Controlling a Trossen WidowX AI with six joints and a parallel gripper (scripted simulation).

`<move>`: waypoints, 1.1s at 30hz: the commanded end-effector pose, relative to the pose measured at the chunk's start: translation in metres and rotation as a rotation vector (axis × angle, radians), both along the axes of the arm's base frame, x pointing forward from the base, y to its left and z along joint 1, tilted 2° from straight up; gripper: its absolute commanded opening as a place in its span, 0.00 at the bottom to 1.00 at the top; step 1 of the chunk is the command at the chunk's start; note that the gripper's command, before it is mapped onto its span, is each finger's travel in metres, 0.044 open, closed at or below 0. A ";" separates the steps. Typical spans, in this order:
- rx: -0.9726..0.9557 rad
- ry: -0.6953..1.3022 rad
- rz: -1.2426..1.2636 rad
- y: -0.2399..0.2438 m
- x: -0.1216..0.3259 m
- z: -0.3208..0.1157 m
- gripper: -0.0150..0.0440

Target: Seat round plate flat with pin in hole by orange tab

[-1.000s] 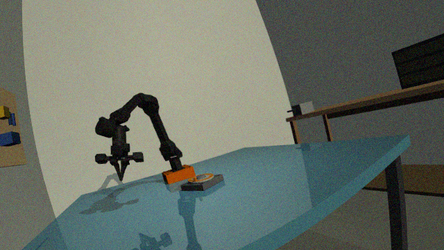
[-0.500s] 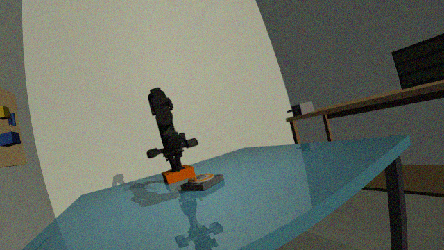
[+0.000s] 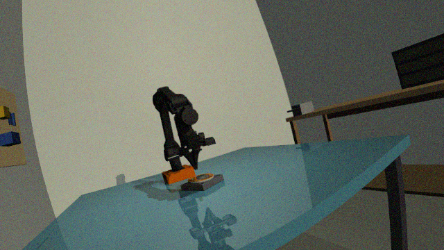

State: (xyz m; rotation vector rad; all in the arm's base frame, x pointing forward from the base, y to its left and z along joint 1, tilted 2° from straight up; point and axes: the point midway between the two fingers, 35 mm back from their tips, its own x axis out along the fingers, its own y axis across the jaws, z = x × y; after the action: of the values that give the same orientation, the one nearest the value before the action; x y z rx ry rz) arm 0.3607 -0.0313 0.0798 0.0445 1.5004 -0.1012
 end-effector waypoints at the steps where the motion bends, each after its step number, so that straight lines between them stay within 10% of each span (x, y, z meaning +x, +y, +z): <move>1: -0.002 0.017 -0.004 0.000 -0.001 -0.023 0.25; 33: -0.005 0.019 -0.004 -0.023 -0.027 -0.039 0.25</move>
State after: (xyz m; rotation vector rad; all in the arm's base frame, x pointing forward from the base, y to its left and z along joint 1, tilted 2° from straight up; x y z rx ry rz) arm 0.3392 -0.0519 0.0436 0.0467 1.5105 -0.1082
